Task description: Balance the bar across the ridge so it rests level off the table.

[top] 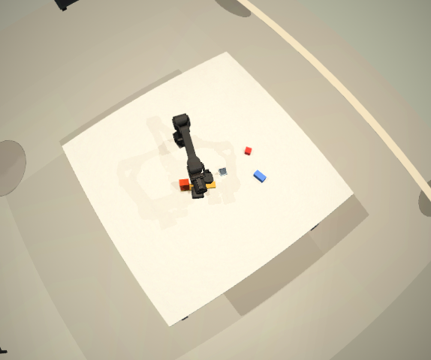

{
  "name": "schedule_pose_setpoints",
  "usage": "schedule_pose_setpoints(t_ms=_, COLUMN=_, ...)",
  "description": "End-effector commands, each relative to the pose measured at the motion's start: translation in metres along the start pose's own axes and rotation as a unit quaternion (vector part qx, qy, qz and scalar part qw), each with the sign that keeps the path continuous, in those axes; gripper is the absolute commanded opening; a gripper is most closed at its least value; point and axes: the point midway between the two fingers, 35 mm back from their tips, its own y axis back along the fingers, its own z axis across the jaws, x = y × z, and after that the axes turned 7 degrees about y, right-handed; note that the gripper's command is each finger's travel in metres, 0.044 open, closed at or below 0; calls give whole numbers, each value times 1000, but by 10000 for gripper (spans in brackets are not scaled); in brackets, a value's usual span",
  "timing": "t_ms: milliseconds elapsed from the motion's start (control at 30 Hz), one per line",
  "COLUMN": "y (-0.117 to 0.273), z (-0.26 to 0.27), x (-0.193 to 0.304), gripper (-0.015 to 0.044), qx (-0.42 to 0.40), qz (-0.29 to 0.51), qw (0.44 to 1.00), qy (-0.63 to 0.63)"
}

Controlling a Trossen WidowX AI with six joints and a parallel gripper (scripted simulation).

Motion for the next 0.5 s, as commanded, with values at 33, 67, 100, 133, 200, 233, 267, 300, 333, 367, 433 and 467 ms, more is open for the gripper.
schedule_pose_setpoints(t_ms=33, y=18, z=-1, x=0, gripper=0, qx=8, qz=1, qw=1000, qy=2)
schedule_pose_setpoints(t_ms=67, y=21, z=-1, x=0, gripper=0, qx=8, qz=1, qw=1000, qy=2)
schedule_pose_setpoints(t_ms=100, y=23, z=0, x=0, gripper=0, qx=8, qz=1, qw=1000, qy=2)
schedule_pose_setpoints(t_ms=133, y=26, z=0, x=0, gripper=0, qx=8, qz=1, qw=1000, qy=2)
schedule_pose_setpoints(t_ms=200, y=31, z=1, x=0, gripper=0, qx=8, qz=1, qw=1000, qy=2)
schedule_pose_setpoints(t_ms=233, y=34, z=1, x=0, gripper=0, qx=8, qz=1, qw=1000, qy=2)
schedule_pose_setpoints(t_ms=267, y=36, z=1, x=1, gripper=0, qx=8, qz=1, qw=1000, qy=3)
schedule_pose_setpoints(t_ms=300, y=39, z=2, x=1, gripper=0, qx=8, qz=1, qw=1000, qy=3)
schedule_pose_setpoints(t_ms=333, y=41, z=2, x=1, gripper=0, qx=8, qz=1, qw=1000, qy=3)
schedule_pose_setpoints(t_ms=367, y=44, z=3, x=1, gripper=0, qx=8, qz=1, qw=1000, qy=3)
schedule_pose_setpoints(t_ms=433, y=47, z=3, x=1, gripper=0, qx=8, qz=1, qw=1000, qy=3)
schedule_pose_setpoints(t_ms=467, y=48, z=4, x=1, gripper=0, qx=8, qz=1, qw=1000, qy=3)
